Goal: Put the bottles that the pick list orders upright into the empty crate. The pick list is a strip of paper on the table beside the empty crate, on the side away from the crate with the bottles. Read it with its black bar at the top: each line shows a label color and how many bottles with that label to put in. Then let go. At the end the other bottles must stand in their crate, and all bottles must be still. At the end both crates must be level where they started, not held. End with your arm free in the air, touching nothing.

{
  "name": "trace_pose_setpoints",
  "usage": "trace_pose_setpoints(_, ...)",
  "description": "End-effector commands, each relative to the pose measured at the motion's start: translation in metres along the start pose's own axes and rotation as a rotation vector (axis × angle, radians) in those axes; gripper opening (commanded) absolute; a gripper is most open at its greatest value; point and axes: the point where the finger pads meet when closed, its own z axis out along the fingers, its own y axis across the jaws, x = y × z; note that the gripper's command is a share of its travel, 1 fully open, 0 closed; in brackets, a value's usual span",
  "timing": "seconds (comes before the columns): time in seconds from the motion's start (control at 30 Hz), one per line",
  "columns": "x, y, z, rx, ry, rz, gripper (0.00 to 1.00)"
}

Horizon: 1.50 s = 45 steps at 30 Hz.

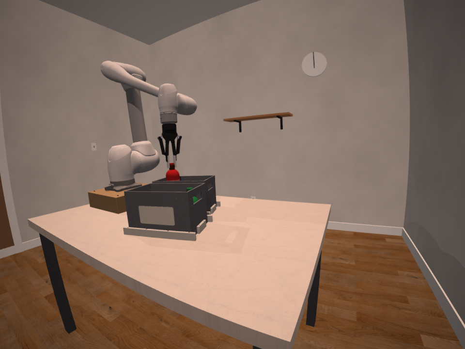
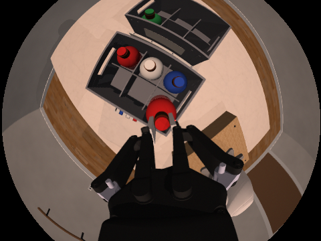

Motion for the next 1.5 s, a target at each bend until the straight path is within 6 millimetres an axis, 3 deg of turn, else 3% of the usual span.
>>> trace_pose_setpoints(0.0,0.0,0.0,0.002,0.0,0.0,0.0,0.0)
trace_pose_setpoints(1.47,0.0,0.0,0.04,0.0,0.0,0.0,0.0)
